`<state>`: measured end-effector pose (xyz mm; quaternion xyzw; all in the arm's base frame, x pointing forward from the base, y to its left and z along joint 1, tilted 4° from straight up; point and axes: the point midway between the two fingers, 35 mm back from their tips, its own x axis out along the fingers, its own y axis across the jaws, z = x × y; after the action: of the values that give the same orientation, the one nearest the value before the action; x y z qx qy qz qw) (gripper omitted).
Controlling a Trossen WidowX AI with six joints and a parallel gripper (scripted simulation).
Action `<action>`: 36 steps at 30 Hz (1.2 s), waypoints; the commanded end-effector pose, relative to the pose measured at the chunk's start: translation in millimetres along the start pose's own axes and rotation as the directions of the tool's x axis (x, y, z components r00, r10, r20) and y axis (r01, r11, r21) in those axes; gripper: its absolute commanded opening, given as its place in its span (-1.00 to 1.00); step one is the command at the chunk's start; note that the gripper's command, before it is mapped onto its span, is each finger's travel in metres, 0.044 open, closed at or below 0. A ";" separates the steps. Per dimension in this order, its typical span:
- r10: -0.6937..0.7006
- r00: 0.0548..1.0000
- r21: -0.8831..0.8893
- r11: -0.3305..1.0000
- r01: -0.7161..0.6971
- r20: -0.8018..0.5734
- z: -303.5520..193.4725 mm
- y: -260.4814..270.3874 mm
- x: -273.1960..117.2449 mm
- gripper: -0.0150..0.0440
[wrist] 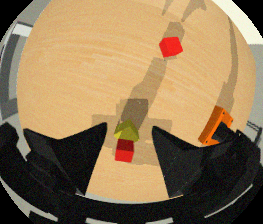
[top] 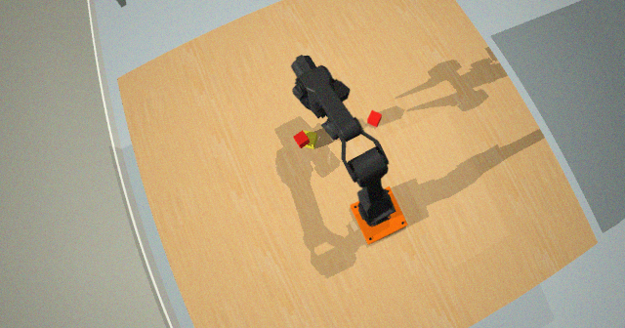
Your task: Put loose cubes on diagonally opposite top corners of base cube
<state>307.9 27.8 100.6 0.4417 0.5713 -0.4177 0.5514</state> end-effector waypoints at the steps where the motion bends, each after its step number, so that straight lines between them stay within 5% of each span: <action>1: 0.002 1.000 -0.064 0.998 -0.001 0.011 31.5 -8.4 -6.9 0.41; 18: -0.019 1.000 -0.367 0.930 0.017 0.000 132.0 -61.7 -22.5 0.41; 26: -0.021 1.000 -0.403 0.915 0.018 -0.003 142.7 -70.8 -24.4 0.41; 36: -0.021 1.000 -0.403 0.915 0.018 -0.003 142.5 -72.0 36.6 0.41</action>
<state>278.7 -128.1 79.2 0.3174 0.6472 -0.2951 0.6271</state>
